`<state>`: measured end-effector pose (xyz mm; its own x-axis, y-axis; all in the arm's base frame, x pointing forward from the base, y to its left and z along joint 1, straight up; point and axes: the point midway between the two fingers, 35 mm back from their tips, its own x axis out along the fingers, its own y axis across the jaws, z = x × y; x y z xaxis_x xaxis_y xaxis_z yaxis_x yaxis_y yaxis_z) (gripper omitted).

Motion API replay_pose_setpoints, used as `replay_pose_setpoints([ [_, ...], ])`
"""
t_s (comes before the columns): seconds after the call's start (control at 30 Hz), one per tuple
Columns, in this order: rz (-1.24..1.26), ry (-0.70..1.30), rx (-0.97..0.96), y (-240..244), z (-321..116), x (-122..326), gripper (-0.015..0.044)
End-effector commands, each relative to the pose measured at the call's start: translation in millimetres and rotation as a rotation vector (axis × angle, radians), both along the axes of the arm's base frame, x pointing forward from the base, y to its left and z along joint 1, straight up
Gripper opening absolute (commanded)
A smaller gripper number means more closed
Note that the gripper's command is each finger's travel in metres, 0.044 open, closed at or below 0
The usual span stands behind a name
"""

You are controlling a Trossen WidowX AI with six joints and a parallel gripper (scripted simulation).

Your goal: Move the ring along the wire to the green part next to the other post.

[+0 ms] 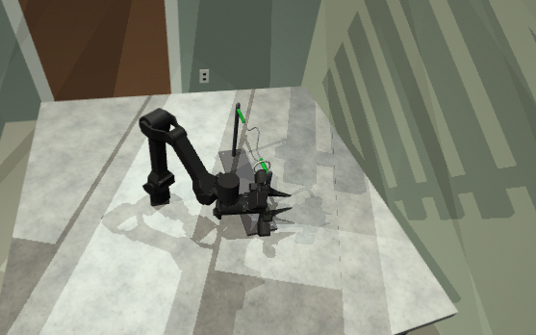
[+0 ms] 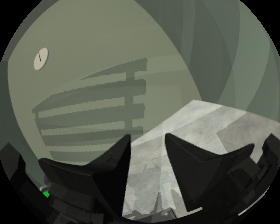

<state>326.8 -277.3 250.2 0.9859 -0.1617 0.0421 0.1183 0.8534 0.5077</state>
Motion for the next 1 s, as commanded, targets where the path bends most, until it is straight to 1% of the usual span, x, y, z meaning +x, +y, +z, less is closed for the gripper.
replay_pose_setpoints([
  [0.0,0.017,0.039,-0.055,3.0,-30.6,-10.9,0.0160],
  [0.17,0.041,0.079,-0.143,10.7,-63.5,-26.1,0.0160],
  [0.27,0.065,0.110,-0.219,19.7,-90.5,-41.9,0.0160],
  [0.43,0.110,0.148,-0.353,43.8,-131.7,-71.3,0.0160],
  [0.57,0.147,0.164,-0.458,69.1,-156.5,-94.3,0.0160],
  [0.73,0.188,0.164,-0.587,106.4,-176.3,-120.5,0.0160],
  [0.87,0.214,0.150,-0.685,137.7,-182.7,-137.7,0.0160],
  [0.97,0.218,0.146,-0.702,143.2,-183.0,-140.4,0.0160],
])
